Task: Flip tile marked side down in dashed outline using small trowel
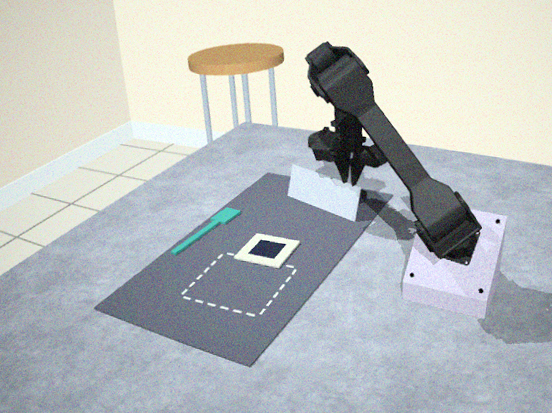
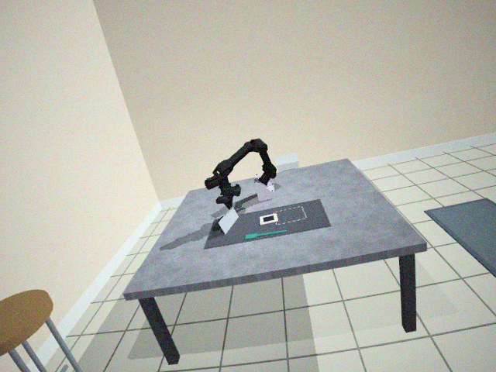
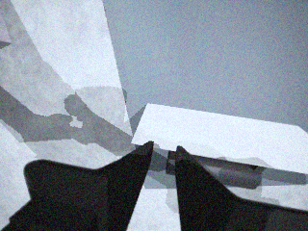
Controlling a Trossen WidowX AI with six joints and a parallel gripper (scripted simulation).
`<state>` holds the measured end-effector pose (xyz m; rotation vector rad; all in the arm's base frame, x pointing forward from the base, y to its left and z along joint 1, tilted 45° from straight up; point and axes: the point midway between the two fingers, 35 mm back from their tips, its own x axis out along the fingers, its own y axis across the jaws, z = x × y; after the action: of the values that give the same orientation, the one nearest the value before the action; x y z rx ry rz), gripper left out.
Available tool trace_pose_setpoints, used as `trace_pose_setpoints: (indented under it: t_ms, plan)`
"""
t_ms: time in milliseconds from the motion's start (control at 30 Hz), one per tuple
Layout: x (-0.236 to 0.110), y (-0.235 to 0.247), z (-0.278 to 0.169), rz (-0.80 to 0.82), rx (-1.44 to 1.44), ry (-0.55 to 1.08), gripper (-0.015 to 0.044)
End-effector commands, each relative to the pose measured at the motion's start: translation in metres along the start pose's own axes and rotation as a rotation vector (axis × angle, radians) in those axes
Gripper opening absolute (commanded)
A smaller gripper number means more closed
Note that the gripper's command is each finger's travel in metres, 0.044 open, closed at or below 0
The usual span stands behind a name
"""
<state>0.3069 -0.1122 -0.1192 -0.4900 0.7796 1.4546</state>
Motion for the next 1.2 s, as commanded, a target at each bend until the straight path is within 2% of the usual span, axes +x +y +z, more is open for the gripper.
trace_pose_setpoints:
  t_ms: [0,600,933,1167]
  plan:
    - [0.000,0.001,0.008,0.004,0.004,-0.005,0.0100]
    - [0.004,0.001,0.048,0.007,0.007,-0.011,0.0100]
    - [0.017,0.001,0.073,0.007,0.007,-0.013,0.0100]
    - [0.013,-0.001,0.069,0.006,0.002,-0.008,0.0100]
